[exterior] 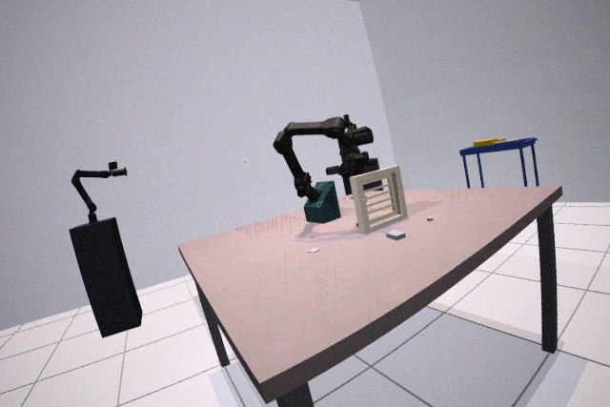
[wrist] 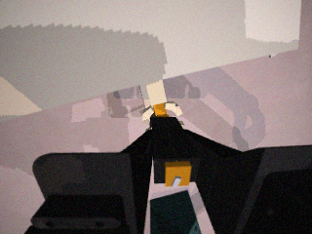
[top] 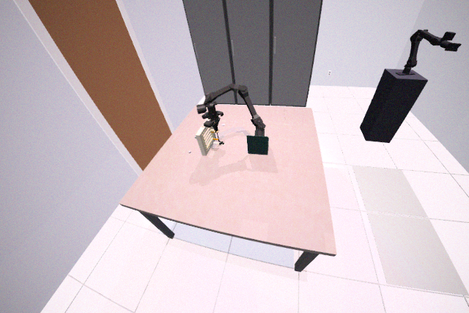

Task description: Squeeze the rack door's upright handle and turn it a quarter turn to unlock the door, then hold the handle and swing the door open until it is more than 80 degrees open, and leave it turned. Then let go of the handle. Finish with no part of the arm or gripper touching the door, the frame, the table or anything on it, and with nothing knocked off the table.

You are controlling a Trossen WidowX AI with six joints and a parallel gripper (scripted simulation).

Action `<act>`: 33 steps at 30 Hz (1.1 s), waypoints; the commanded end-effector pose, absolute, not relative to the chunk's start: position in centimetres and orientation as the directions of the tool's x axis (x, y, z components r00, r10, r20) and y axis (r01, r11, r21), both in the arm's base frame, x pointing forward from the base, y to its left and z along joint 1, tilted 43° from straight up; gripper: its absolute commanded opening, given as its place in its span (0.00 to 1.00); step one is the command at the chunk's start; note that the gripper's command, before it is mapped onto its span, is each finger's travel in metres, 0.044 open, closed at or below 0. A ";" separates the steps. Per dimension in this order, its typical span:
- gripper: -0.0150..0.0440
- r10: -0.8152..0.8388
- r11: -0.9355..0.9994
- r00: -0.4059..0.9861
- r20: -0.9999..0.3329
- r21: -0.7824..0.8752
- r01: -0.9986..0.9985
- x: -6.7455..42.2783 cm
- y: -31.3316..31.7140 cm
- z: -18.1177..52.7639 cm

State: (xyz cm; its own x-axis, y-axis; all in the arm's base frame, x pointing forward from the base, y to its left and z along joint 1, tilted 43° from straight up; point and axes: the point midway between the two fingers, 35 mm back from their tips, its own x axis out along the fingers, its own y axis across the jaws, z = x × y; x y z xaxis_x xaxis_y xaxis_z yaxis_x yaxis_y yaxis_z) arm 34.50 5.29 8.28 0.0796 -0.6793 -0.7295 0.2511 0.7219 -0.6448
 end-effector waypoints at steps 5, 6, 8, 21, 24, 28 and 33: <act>0.29 -0.679 0.619 0.075 -0.730 -0.515 0.593 34.5 5.2 8.2; 0.29 -0.679 0.599 0.075 -0.730 -0.492 0.632 34.5 5.2 8.2; 0.29 -0.679 0.554 0.075 -0.730 -0.443 0.705 34.5 5.2 8.2; 0.29 -0.679 0.156 0.075 -0.730 -0.044 0.987 34.5 5.2 8.2; 0.29 -0.679 0.049 0.075 -0.730 0.057 0.997 34.5 5.2 8.2; 0.29 -0.679 -0.096 0.075 -0.730 0.189 0.977 34.5 5.2 8.2; 0.29 -0.679 -0.218 0.075 -0.730 0.298 0.929 34.5 5.2 8.2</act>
State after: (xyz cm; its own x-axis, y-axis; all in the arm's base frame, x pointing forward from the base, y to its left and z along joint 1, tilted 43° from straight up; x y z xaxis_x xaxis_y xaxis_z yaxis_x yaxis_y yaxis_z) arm 34.41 5.27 8.28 0.0778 -0.6817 -0.7275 0.9641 -0.1345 0.2291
